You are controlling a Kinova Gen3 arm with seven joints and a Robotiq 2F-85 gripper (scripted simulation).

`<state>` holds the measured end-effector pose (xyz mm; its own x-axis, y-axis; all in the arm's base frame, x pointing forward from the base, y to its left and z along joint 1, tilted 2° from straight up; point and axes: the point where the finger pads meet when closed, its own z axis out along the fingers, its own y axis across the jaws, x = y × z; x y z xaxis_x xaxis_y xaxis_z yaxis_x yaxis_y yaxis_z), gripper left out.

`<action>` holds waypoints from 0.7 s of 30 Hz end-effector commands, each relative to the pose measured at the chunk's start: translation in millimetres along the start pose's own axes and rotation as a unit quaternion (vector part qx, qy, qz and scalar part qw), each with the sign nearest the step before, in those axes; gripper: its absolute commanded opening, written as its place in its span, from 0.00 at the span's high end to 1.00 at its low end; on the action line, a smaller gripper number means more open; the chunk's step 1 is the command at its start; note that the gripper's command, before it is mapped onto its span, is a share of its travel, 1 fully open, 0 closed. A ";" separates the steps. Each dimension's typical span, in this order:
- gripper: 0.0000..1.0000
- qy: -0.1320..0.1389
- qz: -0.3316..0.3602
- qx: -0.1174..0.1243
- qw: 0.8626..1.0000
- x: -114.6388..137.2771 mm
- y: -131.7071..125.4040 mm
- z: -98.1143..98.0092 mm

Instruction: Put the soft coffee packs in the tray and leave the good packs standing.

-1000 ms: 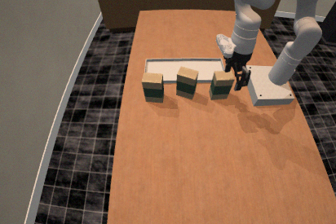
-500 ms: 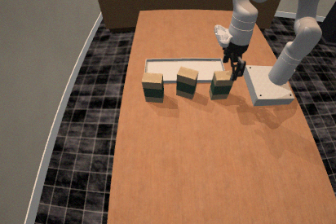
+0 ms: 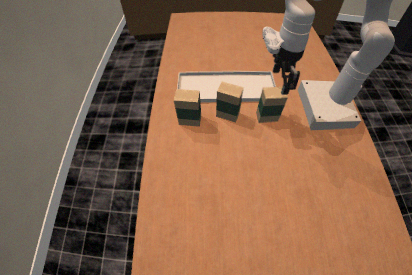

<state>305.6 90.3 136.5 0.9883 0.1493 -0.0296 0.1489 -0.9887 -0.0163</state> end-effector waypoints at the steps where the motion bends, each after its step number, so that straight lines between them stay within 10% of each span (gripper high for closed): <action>1: 0.00 0.001 0.003 -0.002 1.000 -0.1 3.7 -0.8; 21: 0.00 0.001 0.007 -0.005 1.000 -1.1 8.5 -1.1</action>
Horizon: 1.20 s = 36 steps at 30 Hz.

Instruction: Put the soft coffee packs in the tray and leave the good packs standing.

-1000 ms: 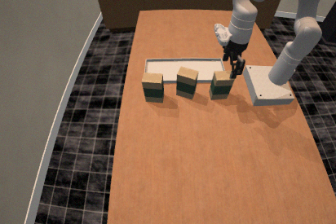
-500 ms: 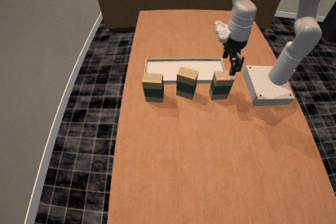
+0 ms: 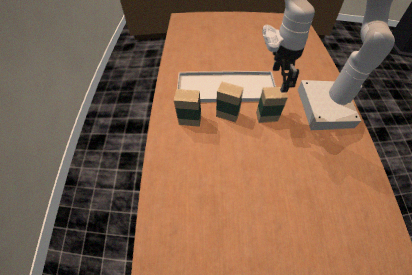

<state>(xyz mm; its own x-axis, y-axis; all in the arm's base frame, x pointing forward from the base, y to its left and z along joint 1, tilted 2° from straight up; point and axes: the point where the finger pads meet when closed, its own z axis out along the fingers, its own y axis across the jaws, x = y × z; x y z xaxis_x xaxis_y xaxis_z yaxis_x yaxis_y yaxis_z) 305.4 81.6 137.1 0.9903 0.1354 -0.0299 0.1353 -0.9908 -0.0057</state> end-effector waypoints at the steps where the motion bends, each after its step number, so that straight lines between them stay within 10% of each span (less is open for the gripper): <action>1: 0.18 0.001 0.000 0.000 1.000 0.4 -0.1 -0.4; 36: 0.18 0.001 0.000 0.000 1.000 1.4 -0.2 38.2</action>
